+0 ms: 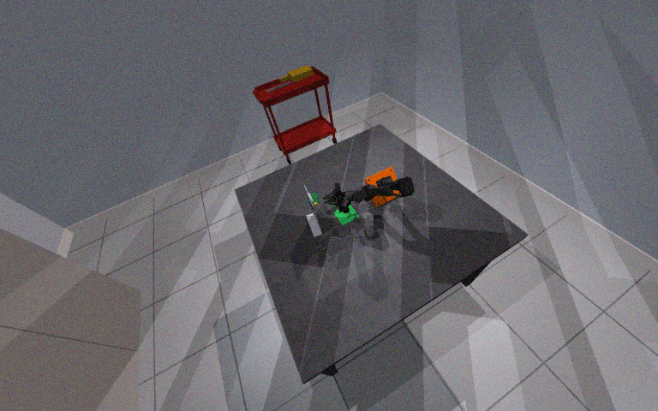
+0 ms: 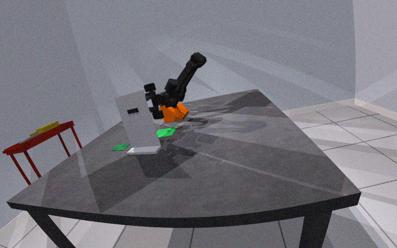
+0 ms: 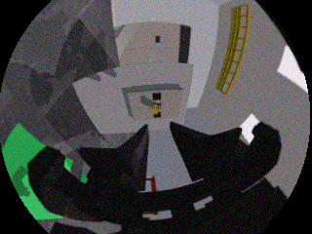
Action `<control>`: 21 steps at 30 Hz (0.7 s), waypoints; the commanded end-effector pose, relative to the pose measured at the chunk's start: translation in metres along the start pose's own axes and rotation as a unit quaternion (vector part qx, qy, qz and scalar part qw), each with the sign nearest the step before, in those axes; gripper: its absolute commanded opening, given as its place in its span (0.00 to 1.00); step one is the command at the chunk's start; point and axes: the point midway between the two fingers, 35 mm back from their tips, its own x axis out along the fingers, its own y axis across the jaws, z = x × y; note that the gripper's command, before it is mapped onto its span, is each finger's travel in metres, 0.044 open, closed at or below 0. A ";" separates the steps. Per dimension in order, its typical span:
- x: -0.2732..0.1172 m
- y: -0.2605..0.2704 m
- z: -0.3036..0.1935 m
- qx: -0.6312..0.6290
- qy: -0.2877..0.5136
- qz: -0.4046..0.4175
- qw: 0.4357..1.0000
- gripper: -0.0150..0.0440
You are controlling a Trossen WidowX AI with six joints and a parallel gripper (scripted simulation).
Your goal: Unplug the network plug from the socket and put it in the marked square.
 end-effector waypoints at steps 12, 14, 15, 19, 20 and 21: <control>0.022 -0.002 0.006 0.000 0.001 -0.003 1.000 0.52; 0.025 -0.002 0.007 0.000 0.001 -0.003 1.000 0.52; 0.026 -0.002 0.008 0.000 0.001 -0.003 1.000 0.52; 0.032 -0.002 0.009 0.000 0.001 -0.003 1.000 0.52; 0.034 -0.002 0.010 0.000 0.001 -0.004 1.000 0.52; 0.035 -0.002 0.010 0.000 0.001 -0.004 1.000 0.52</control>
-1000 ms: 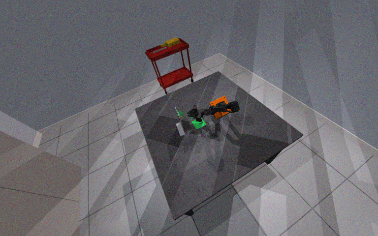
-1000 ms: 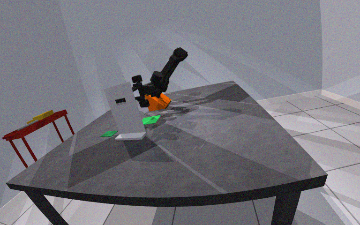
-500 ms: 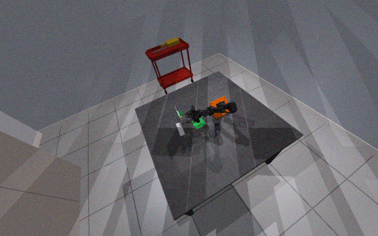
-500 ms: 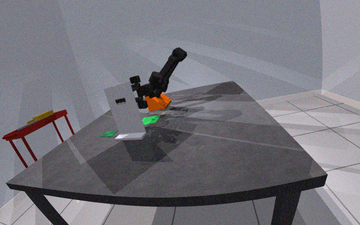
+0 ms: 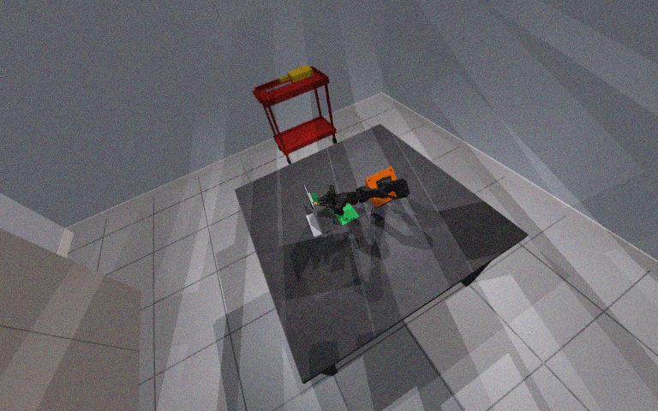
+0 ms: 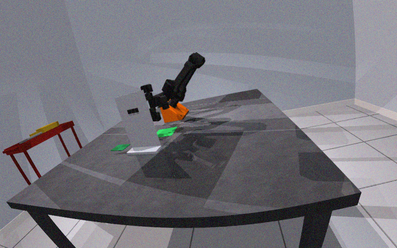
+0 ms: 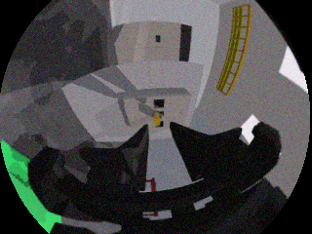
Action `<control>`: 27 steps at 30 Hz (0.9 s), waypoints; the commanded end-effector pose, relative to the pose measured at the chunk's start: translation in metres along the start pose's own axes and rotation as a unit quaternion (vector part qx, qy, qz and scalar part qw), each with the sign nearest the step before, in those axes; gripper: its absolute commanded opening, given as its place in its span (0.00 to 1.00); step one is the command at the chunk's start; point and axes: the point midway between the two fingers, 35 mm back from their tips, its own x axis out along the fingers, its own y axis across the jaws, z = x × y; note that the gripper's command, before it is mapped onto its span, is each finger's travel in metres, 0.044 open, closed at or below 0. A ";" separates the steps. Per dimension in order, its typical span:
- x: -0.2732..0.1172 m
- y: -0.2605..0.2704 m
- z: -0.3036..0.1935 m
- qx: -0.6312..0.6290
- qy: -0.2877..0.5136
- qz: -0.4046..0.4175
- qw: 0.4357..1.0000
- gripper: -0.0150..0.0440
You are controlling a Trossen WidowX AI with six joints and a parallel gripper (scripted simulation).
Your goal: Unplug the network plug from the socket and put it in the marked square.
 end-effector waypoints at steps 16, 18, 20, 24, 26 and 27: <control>0.021 -0.001 0.005 0.001 0.001 -0.003 1.000 0.48; 0.021 -0.001 0.005 0.001 0.001 -0.003 1.000 0.46; 0.021 -0.001 0.005 0.001 0.001 -0.003 1.000 0.44; 0.021 -0.001 0.005 0.001 0.001 -0.003 1.000 0.39; 0.021 -0.001 0.005 0.001 0.001 -0.003 1.000 0.37; 0.021 -0.001 0.005 0.001 0.001 -0.003 1.000 0.36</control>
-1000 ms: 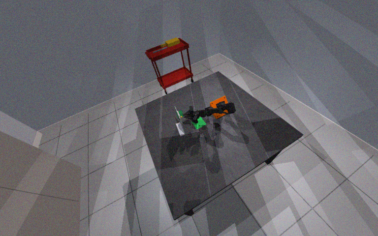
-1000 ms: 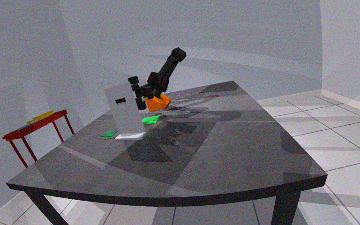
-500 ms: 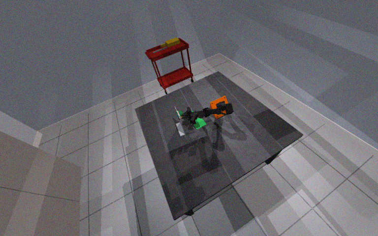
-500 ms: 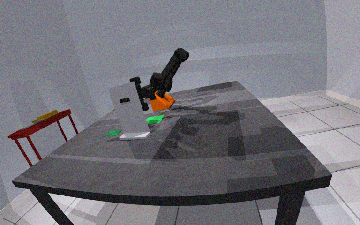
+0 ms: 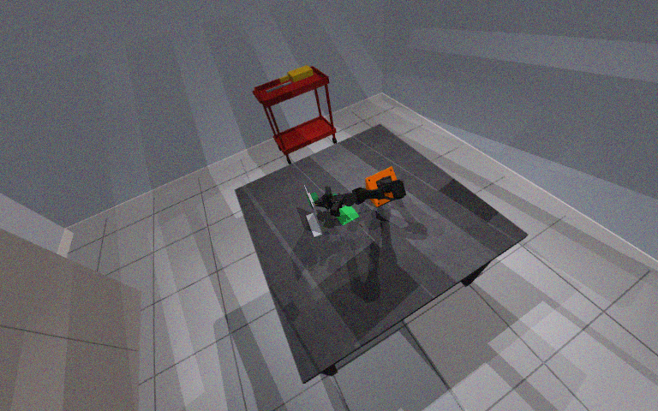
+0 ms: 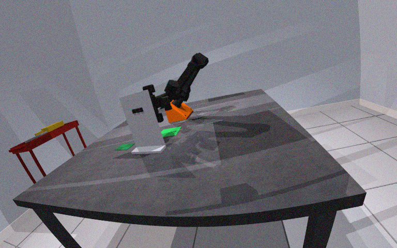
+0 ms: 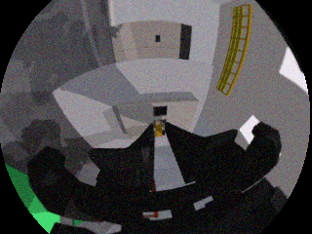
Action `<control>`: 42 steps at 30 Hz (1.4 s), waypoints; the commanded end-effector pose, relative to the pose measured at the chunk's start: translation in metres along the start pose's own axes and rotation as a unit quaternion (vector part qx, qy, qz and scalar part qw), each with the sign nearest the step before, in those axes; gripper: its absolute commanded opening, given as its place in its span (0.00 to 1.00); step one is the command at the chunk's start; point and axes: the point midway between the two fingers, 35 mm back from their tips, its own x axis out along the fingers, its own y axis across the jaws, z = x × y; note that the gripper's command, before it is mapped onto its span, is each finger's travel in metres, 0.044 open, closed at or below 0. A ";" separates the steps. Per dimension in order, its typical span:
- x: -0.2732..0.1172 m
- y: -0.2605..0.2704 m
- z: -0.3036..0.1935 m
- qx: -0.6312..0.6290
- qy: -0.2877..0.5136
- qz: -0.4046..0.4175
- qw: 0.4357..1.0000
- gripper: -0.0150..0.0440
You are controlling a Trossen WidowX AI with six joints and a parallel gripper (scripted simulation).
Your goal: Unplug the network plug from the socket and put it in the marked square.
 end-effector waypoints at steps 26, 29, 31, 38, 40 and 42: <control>-0.007 0.000 -0.002 0.001 0.002 0.000 1.000 0.25; -0.008 0.000 -0.002 0.001 0.002 0.000 1.000 0.25; -0.010 0.000 -0.002 0.001 0.002 0.000 1.000 0.25; -0.014 0.000 -0.003 0.001 0.002 0.000 1.000 0.25; -0.015 0.000 -0.004 0.001 0.002 0.000 1.000 0.25; -0.016 0.000 -0.004 0.001 0.002 0.000 1.000 0.25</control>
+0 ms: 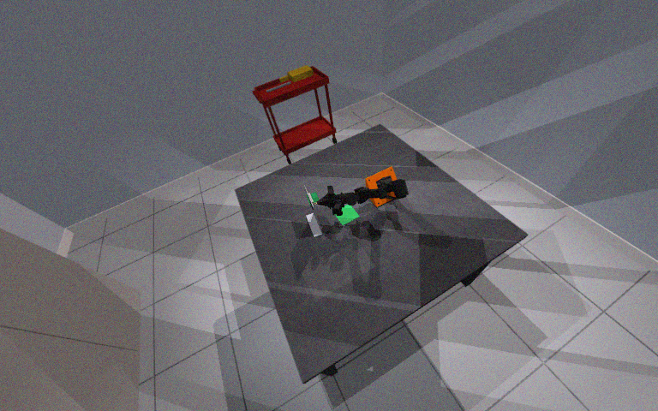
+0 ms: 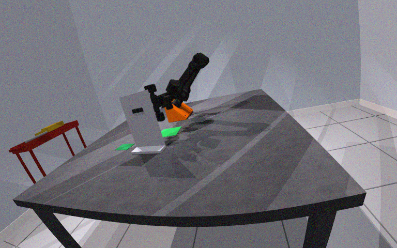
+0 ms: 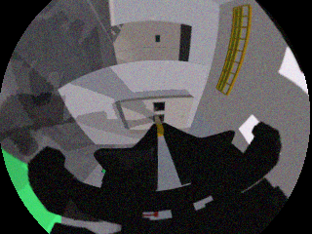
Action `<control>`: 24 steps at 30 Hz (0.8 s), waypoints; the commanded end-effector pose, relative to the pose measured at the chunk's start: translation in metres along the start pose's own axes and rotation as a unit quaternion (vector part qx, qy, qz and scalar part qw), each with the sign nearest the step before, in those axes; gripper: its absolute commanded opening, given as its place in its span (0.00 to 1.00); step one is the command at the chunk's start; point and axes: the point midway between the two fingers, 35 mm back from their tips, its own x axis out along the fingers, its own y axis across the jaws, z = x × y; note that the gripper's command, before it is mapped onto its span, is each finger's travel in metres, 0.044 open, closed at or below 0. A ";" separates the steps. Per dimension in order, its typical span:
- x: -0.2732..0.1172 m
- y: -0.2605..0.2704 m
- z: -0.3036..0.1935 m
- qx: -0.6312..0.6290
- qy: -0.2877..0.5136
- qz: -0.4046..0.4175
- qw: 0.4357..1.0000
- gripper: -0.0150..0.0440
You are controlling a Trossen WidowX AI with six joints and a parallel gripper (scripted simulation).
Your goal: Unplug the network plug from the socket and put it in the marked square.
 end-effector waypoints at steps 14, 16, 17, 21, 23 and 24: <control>-0.011 0.000 -0.003 0.001 0.001 0.000 1.000 0.25; -0.012 0.000 -0.003 0.001 0.001 0.000 1.000 0.25; -0.013 0.000 -0.003 0.001 0.001 0.000 1.000 0.25; -0.015 0.001 -0.004 0.001 0.001 0.000 1.000 0.25; -0.017 0.001 -0.004 0.001 0.001 0.000 1.000 0.25; -0.017 0.001 -0.004 0.001 0.001 0.000 1.000 0.25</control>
